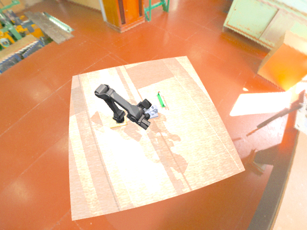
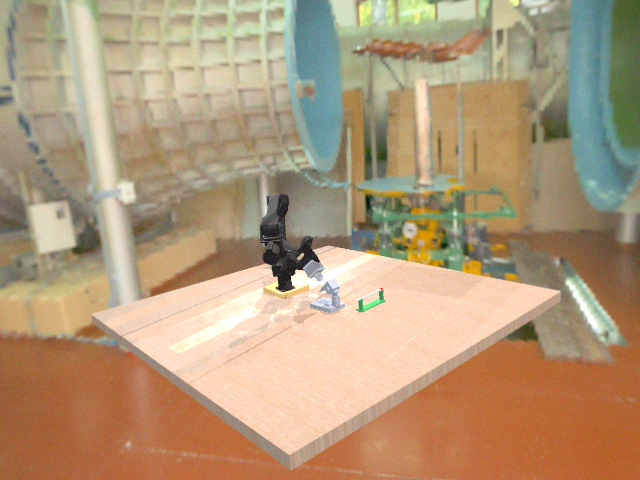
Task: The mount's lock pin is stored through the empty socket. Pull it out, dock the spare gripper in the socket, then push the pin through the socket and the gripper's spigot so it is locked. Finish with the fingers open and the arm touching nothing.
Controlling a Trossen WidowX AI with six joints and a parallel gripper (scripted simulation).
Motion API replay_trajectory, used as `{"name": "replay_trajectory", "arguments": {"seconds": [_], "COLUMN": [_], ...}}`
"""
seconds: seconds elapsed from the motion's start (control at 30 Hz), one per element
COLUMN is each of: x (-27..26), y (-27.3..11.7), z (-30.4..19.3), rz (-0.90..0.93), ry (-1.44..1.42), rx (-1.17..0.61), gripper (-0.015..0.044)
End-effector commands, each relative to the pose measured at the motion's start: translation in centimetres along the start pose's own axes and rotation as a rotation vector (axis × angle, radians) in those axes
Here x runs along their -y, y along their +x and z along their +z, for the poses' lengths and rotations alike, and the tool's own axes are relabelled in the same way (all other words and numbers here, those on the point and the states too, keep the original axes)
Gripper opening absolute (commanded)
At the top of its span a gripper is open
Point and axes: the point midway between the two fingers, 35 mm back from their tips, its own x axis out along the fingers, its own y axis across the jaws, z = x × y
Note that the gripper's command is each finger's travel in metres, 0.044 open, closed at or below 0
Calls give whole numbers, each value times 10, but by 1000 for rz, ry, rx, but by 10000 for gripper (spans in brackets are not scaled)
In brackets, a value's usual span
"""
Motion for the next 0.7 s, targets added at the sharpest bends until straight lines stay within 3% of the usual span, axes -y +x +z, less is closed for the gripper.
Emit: {"name": "replay_trajectory", "arguments": {"seconds": [0.0, 0.67], "x": [-9, -15], "y": [-5, 4], "z": [-10, -5], "rz": [84, 122], "ry": [51, 51], "rx": [-20, -13], "gripper": [0, 0]}}
